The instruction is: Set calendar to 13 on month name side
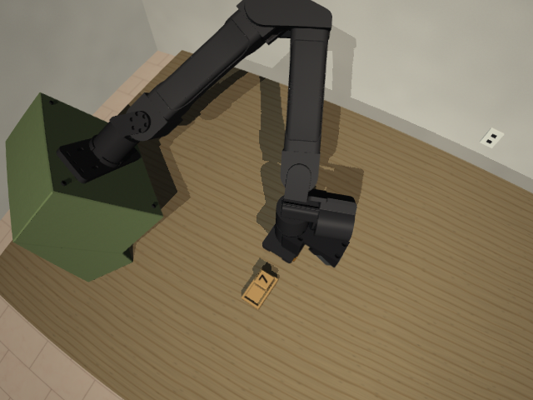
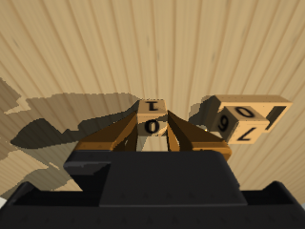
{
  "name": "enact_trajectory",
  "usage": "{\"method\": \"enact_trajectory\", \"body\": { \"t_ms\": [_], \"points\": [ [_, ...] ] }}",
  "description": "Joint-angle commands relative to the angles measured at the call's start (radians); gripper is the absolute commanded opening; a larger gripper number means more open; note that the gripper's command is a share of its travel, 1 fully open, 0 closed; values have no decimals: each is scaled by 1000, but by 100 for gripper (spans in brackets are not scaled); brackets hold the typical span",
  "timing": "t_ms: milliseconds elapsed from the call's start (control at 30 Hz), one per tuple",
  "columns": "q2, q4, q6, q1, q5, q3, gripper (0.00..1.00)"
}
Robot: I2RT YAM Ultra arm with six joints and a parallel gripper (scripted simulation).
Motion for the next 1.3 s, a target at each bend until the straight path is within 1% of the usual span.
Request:
{"method": "enact_trajectory", "body": {
  "t_ms": [0,300,333,467,500,567,600,667,700,767,800,1267],
  "points": [
    [-4,2,1,-4,4,2,26],
    [-4,2,1,-4,4,2,26],
    [-4,2,1,-4,4,2,29],
    [-4,2,1,-4,4,2,29],
    [-4,2,1,-4,4,2,33],
    [-4,2,1,-4,4,2,33],
    [-4,2,1,-4,4,2,37],
    [-4,2,1,-4,4,2,37],
    [-4,2,1,-4,4,2,41],
    [-4,2,1,-4,4,2,41],
    [-4,2,1,-4,4,2,45],
    [-9,-8,-5,-9,1,2,45]
  ]
}}
